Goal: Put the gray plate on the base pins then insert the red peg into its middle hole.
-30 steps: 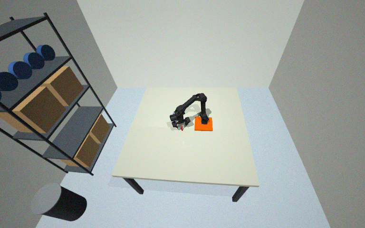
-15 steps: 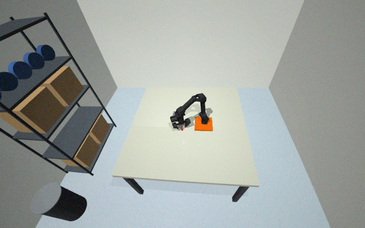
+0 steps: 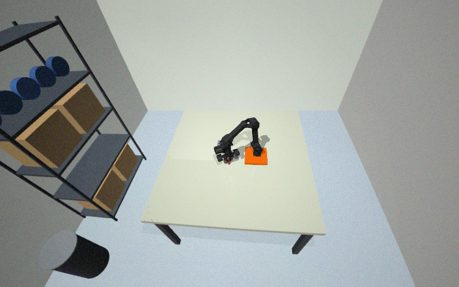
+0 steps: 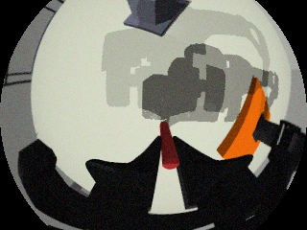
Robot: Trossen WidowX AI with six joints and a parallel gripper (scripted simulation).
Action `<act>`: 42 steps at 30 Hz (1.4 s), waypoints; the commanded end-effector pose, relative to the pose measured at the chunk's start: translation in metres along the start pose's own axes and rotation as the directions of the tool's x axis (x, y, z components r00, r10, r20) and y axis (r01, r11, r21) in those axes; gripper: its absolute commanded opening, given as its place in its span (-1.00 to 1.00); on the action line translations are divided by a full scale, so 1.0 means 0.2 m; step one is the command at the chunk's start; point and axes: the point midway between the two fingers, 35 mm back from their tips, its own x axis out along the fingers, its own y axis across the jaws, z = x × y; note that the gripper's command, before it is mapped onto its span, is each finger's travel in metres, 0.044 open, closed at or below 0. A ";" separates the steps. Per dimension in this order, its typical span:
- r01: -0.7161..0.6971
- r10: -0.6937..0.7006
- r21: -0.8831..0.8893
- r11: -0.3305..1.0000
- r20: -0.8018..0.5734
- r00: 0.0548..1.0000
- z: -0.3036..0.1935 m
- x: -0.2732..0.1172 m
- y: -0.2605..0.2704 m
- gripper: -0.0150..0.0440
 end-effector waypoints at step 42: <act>0.002 -0.002 0.003 1.000 -0.006 1.000 0.09 -0.37 0.08 -0.49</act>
